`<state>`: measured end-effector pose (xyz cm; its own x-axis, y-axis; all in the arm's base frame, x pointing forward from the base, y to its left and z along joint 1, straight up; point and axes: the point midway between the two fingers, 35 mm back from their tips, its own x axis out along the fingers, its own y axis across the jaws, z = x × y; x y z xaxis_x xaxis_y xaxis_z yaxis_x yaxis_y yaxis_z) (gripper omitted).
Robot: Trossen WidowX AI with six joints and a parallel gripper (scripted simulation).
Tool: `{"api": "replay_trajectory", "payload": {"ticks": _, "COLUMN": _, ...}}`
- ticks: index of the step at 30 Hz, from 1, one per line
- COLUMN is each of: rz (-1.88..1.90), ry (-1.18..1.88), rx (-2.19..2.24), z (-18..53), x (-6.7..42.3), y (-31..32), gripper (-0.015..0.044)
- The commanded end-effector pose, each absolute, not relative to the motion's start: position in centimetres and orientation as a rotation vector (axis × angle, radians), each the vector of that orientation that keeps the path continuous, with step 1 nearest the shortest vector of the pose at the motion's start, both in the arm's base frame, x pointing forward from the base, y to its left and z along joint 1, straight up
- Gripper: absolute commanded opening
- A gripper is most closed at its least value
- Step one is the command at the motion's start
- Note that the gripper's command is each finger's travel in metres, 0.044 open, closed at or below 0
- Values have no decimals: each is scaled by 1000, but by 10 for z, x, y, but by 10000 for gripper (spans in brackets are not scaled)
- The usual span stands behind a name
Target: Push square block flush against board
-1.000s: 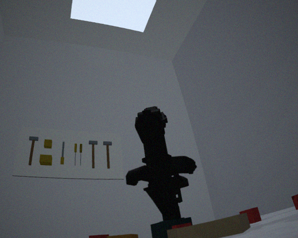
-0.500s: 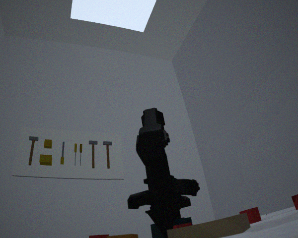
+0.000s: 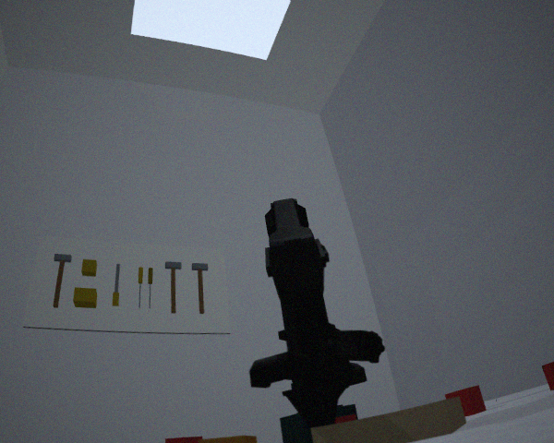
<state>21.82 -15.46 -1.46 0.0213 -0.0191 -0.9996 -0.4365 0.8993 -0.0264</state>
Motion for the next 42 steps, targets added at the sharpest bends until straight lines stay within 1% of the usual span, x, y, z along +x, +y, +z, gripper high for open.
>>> {"api": "replay_trajectory", "payload": {"ticks": 1, "rz": 339, "ry": 1529, "rx": -365, "z": -17, "x": 224, "y": -151, "gripper": 0}}
{"api": "replay_trajectory", "payload": {"ticks": 35, "rz": 339, "ry": 1532, "rx": -366, "z": -17, "x": 179, "y": -174, "gripper": 0}}
{"api": "replay_trajectory", "payload": {"ticks": 37, "rz": 338, "ry": 1536, "rx": -363, "z": -6, "x": 184, "y": -174, "gripper": 0}}
{"api": "replay_trajectory", "payload": {"ticks": 40, "rz": 338, "ry": 1532, "rx": -366, "z": 35, "x": 183, "y": -173, "gripper": 0}}
{"api": "replay_trajectory", "payload": {"ticks": 42, "rz": 339, "ry": 1532, "rx": -367, "z": 38, "x": 183, "y": -172, "gripper": 0}}
